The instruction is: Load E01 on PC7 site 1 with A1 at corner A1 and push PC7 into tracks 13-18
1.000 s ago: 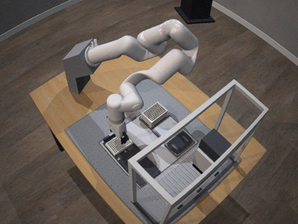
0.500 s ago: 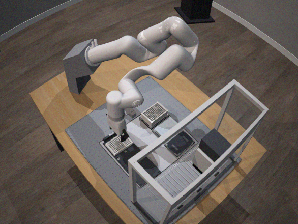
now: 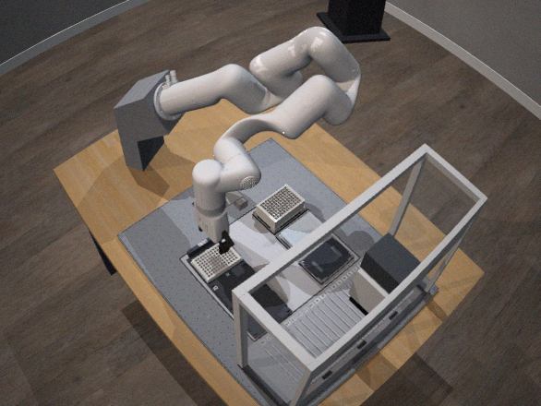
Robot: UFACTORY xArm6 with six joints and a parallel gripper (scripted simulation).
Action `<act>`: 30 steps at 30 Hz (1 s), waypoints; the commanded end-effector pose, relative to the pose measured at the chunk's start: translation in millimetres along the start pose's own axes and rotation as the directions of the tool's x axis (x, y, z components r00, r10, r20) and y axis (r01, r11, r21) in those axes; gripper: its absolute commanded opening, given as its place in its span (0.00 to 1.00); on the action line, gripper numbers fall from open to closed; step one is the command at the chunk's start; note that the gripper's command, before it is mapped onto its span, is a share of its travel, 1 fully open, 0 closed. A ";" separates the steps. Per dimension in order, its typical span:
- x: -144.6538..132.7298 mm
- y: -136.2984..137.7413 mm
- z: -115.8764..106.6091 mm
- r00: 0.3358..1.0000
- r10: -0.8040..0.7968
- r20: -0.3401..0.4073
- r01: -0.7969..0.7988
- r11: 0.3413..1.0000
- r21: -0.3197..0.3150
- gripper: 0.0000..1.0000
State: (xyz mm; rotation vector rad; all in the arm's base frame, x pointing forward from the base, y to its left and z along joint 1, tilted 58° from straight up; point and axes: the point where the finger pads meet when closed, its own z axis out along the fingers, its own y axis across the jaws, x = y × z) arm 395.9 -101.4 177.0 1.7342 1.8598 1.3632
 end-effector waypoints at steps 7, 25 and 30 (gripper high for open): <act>-0.3 0.5 -0.7 1.000 -0.001 0.001 0.001 1.000 -0.001 1.00; 55.4 57.8 5.7 1.000 -0.024 0.001 0.024 1.000 -0.001 1.00; 72.8 75.7 7.7 1.000 -0.024 0.001 0.024 1.000 -0.002 1.00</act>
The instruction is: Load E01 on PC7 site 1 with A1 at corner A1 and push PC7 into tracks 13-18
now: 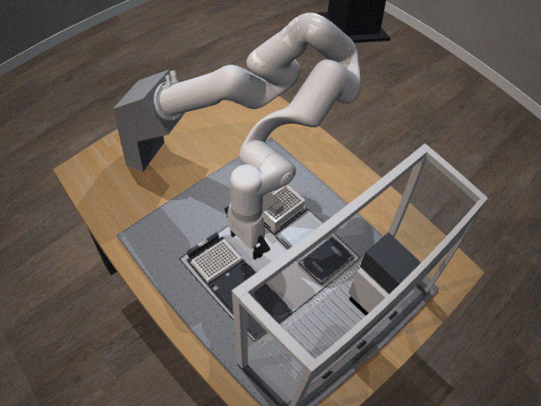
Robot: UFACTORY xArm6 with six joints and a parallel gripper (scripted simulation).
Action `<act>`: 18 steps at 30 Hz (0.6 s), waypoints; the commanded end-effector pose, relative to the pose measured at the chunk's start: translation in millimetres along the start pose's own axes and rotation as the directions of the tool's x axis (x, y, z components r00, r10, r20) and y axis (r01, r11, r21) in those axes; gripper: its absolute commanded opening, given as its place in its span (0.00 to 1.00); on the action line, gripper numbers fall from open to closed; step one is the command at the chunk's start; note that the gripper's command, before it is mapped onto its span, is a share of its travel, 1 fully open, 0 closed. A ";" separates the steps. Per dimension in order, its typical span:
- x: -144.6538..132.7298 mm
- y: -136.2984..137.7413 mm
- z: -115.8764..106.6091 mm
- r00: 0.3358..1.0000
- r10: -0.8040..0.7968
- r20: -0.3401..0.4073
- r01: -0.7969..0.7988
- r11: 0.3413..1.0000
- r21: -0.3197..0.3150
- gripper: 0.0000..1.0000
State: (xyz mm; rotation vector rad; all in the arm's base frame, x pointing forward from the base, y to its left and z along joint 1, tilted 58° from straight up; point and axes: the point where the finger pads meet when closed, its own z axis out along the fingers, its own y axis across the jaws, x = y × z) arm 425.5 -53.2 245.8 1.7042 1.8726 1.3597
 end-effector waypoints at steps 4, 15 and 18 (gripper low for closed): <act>24.1 27.1 2.8 1.000 0.000 0.004 0.000 1.000 0.001 1.00; 31.6 35.2 3.7 1.000 0.000 0.004 0.000 1.000 0.001 1.00; 31.6 35.2 3.7 1.000 0.000 0.004 0.000 1.000 0.001 1.00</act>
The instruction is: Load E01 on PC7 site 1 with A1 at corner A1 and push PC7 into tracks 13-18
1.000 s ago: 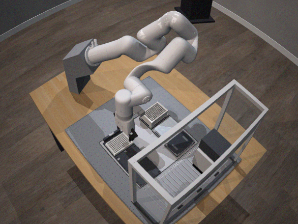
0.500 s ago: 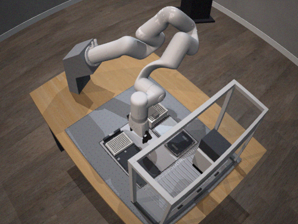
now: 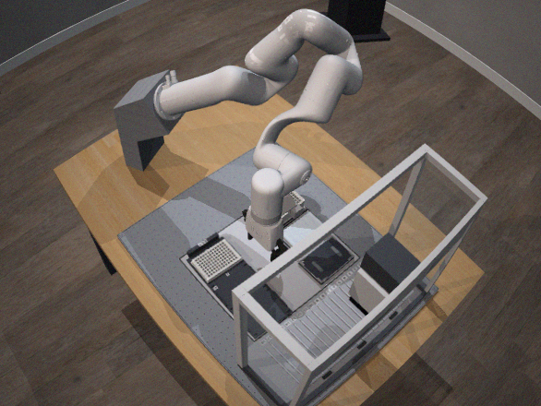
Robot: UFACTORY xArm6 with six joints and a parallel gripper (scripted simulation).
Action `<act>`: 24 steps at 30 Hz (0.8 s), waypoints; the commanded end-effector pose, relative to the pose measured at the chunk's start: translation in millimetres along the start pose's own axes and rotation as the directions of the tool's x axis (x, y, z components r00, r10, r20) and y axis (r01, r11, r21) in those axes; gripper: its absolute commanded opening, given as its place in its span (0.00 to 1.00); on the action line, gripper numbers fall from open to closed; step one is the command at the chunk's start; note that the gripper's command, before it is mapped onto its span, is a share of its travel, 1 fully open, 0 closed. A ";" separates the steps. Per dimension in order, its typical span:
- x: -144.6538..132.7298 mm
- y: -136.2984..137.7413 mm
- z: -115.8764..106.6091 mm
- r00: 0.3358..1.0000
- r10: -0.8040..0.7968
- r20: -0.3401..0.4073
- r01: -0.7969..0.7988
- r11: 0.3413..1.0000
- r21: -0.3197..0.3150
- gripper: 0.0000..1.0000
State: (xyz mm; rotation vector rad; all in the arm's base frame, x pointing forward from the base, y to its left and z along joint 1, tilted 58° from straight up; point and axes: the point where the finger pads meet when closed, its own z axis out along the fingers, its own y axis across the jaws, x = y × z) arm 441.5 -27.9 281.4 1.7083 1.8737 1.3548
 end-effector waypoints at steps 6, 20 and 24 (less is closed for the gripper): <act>0.1 1.2 6.1 1.000 -0.001 0.001 0.001 1.000 -0.002 1.00; 0.1 1.2 26.1 1.000 -0.001 0.001 0.001 1.000 -0.002 1.00; 0.1 1.2 31.1 1.000 -0.001 0.001 0.001 1.000 -0.002 1.00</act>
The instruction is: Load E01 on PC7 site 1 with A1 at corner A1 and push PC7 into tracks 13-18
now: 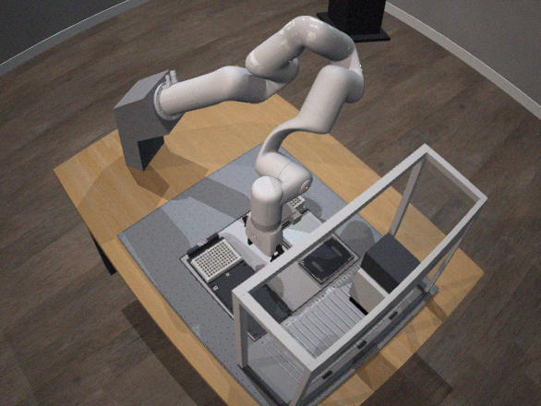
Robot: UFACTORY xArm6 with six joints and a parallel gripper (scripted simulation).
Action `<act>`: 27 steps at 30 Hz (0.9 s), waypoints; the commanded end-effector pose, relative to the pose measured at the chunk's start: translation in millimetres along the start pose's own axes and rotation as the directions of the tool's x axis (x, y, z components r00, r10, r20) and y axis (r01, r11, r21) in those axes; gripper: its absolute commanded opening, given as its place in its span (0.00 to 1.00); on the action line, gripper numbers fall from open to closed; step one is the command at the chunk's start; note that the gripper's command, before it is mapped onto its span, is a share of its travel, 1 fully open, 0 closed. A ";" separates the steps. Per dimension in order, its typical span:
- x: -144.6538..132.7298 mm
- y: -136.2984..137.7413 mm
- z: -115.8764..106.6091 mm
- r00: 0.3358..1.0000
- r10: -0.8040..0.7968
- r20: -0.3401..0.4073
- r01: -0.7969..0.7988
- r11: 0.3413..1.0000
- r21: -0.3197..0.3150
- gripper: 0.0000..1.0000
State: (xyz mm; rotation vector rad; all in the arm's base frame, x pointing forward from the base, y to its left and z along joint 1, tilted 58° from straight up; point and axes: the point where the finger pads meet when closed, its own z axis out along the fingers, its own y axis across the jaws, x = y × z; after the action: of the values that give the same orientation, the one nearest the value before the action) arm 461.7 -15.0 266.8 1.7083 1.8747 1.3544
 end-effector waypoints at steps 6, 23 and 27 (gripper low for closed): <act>-0.3 1.1 11.3 1.000 -0.001 0.001 0.001 1.000 -0.003 1.00; -0.3 1.1 36.3 1.000 -0.001 0.001 0.001 1.000 -0.003 1.00; -0.3 1.2 43.0 1.000 -0.001 0.001 0.001 1.000 -0.003 1.00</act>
State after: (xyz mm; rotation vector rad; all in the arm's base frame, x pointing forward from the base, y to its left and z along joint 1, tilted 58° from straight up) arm 489.5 2.1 246.5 1.7081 1.8745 1.3544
